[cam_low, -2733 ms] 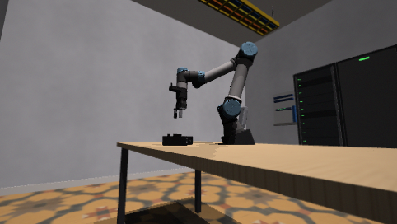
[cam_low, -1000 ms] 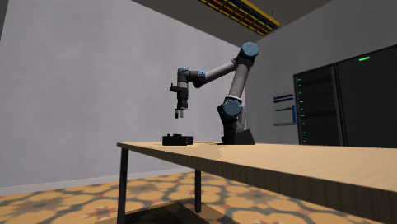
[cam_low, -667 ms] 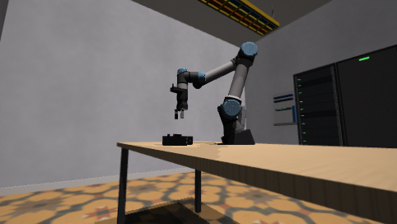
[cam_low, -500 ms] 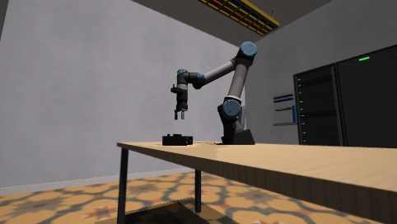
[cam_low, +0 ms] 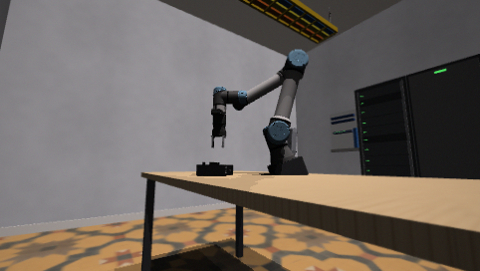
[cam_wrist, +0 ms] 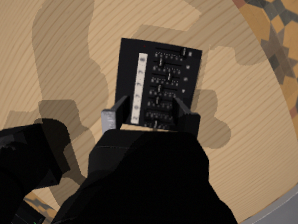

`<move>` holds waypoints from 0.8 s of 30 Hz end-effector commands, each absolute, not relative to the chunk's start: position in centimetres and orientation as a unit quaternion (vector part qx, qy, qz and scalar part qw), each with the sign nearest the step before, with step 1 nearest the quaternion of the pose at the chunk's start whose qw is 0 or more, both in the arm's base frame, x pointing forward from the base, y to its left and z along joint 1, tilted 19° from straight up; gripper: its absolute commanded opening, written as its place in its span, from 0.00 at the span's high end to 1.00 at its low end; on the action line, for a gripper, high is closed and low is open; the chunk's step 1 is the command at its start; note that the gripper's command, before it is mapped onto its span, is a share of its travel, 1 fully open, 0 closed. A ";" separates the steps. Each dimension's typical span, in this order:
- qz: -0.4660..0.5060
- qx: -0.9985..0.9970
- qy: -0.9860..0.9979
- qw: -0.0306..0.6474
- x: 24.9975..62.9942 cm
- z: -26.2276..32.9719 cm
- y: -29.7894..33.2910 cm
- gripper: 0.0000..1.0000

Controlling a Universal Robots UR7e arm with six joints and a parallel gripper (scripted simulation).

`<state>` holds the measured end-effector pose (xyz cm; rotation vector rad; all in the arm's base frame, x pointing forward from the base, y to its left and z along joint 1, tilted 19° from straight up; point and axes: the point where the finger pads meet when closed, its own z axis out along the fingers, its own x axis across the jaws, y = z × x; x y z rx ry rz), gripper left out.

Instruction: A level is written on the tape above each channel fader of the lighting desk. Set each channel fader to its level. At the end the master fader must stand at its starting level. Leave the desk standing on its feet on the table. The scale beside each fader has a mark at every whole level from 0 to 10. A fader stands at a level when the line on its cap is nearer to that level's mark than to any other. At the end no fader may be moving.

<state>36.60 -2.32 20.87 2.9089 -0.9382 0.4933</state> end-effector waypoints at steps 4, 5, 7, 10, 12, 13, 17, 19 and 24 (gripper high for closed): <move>0.156 0.974 -0.158 0.042 36.3 19.8 -2.8 0.00; 0.155 0.977 -0.138 0.045 36.2 19.6 -2.9 0.00; 0.153 0.982 -0.097 0.052 36.1 19.3 -3.1 0.00; 0.150 0.986 -0.036 0.061 35.8 18.8 -3.4 0.00; 0.150 0.986 -0.036 0.061 35.8 18.8 -3.4 0.00; 0.149 0.987 -0.017 0.064 35.8 18.7 -3.5 0.00; 0.143 0.985 0.061 0.075 35.5 18.1 -3.9 0.00; 0.140 0.982 0.098 0.081 35.3 17.8 -4.2 0.00; 0.133 0.970 0.183 0.093 35.0 17.1 -4.8 0.00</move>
